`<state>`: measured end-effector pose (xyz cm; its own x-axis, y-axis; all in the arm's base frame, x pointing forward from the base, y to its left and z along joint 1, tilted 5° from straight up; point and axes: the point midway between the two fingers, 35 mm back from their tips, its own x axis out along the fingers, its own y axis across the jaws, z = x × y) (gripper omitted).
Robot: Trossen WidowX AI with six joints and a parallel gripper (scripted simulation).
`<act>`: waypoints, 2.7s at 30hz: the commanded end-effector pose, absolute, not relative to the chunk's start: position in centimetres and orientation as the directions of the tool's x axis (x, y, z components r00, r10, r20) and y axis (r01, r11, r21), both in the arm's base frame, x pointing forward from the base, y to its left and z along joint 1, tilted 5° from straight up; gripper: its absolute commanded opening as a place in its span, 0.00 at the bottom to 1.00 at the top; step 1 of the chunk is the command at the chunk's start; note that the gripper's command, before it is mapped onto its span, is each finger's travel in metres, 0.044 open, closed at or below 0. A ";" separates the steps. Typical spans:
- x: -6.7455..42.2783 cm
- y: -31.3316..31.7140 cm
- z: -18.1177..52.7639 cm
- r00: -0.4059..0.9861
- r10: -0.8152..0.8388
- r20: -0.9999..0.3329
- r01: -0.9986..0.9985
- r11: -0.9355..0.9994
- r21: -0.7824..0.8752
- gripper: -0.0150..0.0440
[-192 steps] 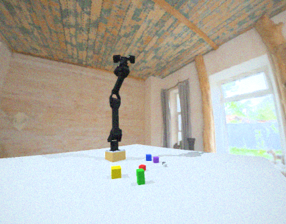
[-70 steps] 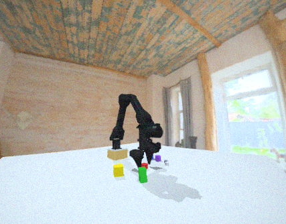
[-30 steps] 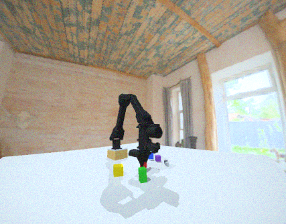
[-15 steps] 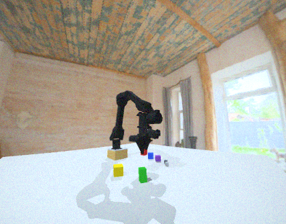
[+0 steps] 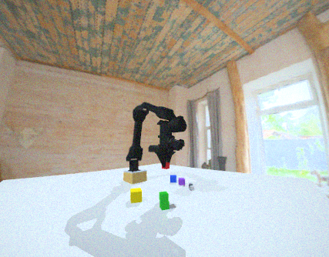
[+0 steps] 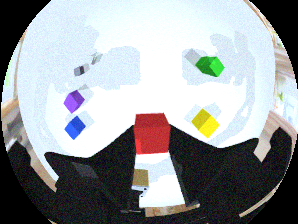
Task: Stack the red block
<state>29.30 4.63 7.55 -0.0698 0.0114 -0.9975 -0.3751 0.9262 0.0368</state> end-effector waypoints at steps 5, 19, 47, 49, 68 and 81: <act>29.3 4.6 7.9 -0.061 0.010 -0.998 -0.375 0.926 0.032 0.25; 33.5 2.2 8.4 -0.049 0.007 -0.999 -0.374 0.927 0.025 0.25; 39.6 -3.7 5.8 -0.044 0.000 -0.999 -0.375 0.927 0.017 0.25; 39.5 -3.7 4.8 -0.044 0.000 -0.999 -0.375 0.927 0.017 0.25; 39.5 -4.1 1.2 -0.044 0.000 -0.999 -0.375 0.927 0.017 0.25; 39.5 -4.1 1.2 -0.044 0.000 -0.999 -0.375 0.927 0.017 0.25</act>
